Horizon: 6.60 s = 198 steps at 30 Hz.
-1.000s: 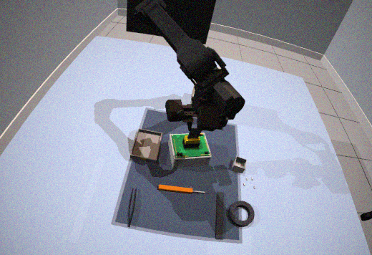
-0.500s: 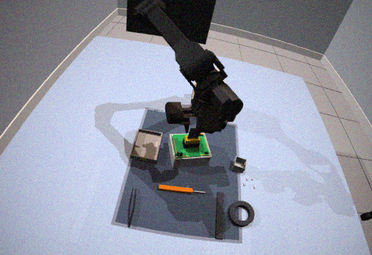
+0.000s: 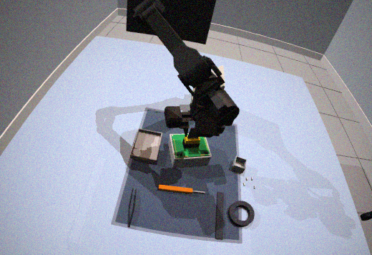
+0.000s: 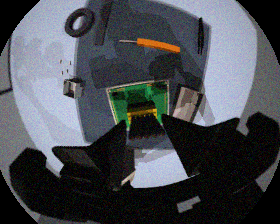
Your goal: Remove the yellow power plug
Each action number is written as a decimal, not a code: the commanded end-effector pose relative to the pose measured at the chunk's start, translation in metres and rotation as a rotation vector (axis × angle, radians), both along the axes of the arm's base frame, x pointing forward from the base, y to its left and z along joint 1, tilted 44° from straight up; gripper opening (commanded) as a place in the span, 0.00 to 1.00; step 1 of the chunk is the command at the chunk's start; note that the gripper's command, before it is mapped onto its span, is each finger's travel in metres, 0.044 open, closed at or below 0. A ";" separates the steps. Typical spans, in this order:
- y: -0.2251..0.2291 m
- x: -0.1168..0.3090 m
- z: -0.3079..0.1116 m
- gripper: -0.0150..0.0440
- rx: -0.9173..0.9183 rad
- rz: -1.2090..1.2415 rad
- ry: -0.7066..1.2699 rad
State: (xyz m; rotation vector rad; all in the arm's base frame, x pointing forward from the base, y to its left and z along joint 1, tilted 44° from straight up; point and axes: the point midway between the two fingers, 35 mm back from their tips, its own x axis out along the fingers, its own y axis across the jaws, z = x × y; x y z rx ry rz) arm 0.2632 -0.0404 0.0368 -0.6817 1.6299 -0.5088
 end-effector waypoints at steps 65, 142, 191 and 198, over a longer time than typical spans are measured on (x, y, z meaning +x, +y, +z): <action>0.008 0.002 0.015 0.25 0.040 -0.003 0.007; 0.012 0.001 0.013 0.39 -0.004 0.005 0.006; -0.001 -0.001 -0.001 0.25 -0.005 0.005 0.005; 0.007 0.000 0.006 0.25 -0.013 0.006 0.005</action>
